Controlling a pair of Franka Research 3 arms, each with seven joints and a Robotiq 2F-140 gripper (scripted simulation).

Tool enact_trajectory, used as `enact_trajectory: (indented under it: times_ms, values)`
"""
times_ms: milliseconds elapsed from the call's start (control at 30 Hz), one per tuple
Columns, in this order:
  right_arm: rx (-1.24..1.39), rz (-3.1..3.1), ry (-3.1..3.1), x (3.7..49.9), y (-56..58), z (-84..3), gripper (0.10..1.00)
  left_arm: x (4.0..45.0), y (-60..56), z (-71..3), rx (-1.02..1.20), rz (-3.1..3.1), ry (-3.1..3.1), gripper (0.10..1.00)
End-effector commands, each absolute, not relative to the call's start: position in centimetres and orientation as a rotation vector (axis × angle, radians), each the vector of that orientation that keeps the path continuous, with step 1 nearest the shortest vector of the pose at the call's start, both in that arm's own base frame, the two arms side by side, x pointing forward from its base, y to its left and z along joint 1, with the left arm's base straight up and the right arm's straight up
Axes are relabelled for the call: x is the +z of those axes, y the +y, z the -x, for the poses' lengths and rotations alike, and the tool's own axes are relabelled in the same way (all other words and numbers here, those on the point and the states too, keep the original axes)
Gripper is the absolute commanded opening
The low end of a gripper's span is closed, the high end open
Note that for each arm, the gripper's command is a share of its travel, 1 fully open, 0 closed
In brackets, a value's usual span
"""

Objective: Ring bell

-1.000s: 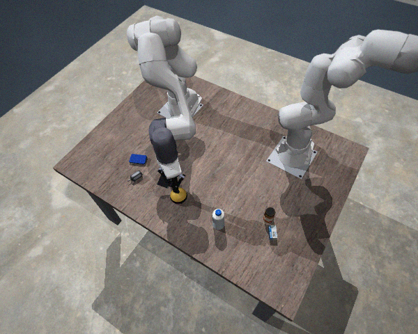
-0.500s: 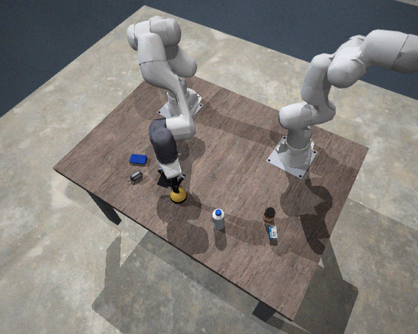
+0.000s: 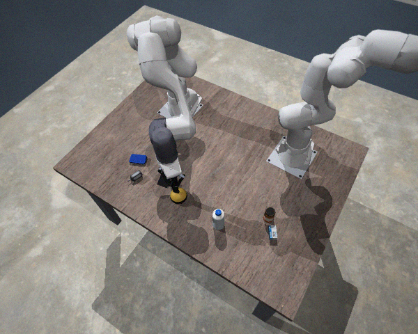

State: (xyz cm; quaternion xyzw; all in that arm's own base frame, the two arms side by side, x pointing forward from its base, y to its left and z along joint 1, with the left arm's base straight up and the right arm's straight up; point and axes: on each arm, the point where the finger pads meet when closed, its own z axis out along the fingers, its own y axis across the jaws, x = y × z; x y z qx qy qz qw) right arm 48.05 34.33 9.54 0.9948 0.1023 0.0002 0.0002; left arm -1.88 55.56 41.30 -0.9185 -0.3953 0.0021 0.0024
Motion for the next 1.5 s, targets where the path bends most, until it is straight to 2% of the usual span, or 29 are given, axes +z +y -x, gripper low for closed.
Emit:
enact_trajectory:
  times_ms: [0, 900, 1467]
  values:
    - [0.000, -3.126, 0.317, 9.9, 34.3, -48.1, 0.099, 41.3, 55.4, 1.8, 0.000, 2.883, -1.248, 1.000]
    - [0.000, -3.126, 0.317, 15.6, 34.3, -48.1, 0.099, 41.3, 55.4, 1.8, 0.000, 2.883, -1.248, 1.000]
    - [0.000, -3.126, 0.317, 16.2, 34.3, -48.1, 0.099, 41.3, 55.4, 1.8, 0.000, 2.883, -1.248, 1.000]
